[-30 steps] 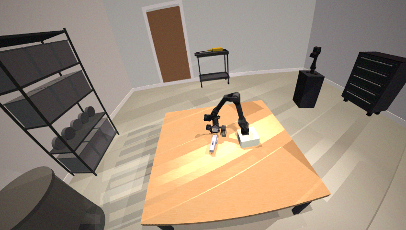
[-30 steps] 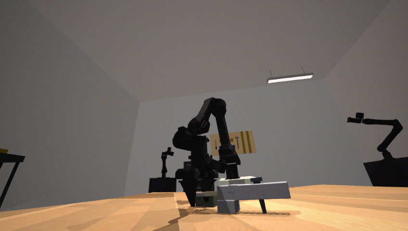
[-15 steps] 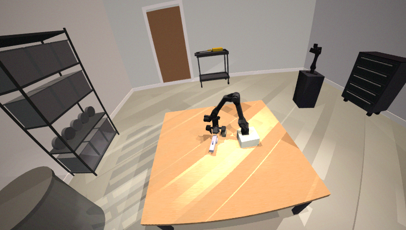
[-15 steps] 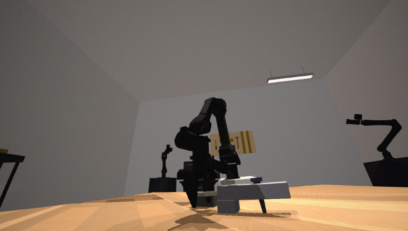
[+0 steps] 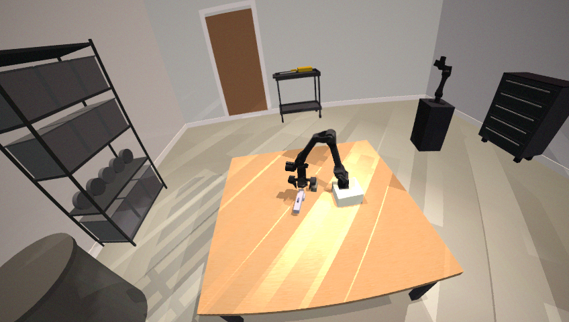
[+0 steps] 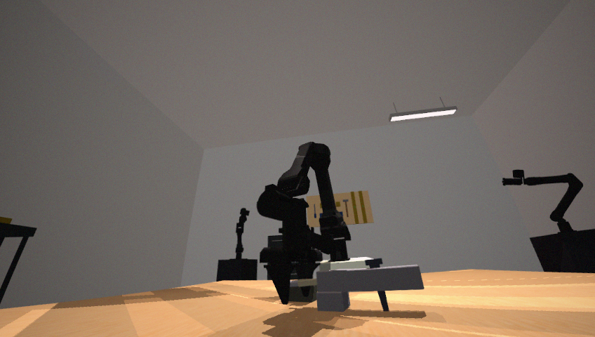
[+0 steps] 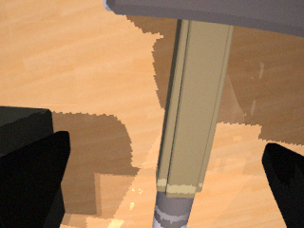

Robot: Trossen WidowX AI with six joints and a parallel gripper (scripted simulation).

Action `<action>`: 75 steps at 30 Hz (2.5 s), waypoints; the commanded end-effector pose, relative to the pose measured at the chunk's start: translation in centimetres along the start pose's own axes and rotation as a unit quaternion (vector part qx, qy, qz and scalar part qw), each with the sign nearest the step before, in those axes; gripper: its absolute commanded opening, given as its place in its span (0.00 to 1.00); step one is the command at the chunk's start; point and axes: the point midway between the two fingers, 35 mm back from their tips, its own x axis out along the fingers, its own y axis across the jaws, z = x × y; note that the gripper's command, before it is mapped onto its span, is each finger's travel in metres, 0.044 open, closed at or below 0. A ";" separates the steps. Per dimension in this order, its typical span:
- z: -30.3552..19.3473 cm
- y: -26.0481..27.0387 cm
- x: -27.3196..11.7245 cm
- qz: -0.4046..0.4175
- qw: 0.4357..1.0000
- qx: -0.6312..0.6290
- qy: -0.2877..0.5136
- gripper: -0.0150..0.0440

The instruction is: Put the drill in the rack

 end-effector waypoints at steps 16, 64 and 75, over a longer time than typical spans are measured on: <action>0.1 0.0 0.0 0.000 1.000 0.000 0.000 0.47; -2.2 0.1 -0.1 0.001 1.000 0.001 -0.001 0.25; -3.8 0.1 -0.1 0.001 1.000 0.001 -0.001 0.25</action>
